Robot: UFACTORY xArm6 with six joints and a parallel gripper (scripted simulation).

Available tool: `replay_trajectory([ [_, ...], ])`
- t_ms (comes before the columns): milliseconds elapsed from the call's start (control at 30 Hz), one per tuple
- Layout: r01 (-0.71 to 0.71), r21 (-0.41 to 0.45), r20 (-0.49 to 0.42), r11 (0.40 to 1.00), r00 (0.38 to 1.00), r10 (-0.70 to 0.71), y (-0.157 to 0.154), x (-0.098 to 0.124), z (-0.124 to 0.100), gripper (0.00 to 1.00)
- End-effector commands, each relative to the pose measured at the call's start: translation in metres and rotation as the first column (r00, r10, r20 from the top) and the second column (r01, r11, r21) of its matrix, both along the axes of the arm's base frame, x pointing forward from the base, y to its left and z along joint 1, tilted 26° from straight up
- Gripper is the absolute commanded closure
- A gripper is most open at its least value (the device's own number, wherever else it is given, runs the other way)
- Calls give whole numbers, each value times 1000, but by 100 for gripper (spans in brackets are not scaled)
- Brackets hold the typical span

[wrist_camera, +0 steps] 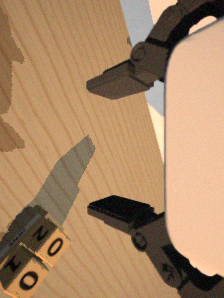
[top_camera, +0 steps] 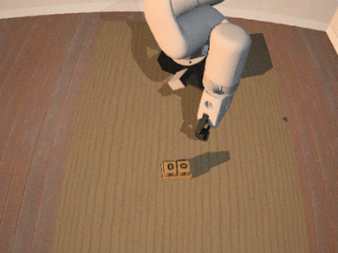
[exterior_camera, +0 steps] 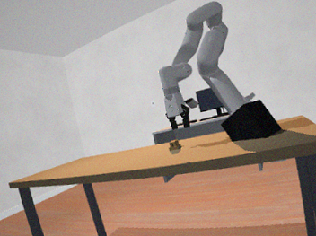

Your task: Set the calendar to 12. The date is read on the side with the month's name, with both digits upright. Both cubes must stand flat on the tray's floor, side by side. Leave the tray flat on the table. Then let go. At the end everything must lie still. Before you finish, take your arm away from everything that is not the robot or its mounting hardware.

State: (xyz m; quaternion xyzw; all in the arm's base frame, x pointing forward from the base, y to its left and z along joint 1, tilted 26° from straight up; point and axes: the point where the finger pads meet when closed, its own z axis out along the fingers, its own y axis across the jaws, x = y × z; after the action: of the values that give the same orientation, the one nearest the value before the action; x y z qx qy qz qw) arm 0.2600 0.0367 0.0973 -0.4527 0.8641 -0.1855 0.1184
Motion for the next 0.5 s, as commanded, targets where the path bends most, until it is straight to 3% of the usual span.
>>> replay_trajectory([
  [0,1,-2,4,1000,1000,-1,-3,15,-21,0],
  [467,1,-1,4,1000,1000,-1,-6,19,-32,0],
])
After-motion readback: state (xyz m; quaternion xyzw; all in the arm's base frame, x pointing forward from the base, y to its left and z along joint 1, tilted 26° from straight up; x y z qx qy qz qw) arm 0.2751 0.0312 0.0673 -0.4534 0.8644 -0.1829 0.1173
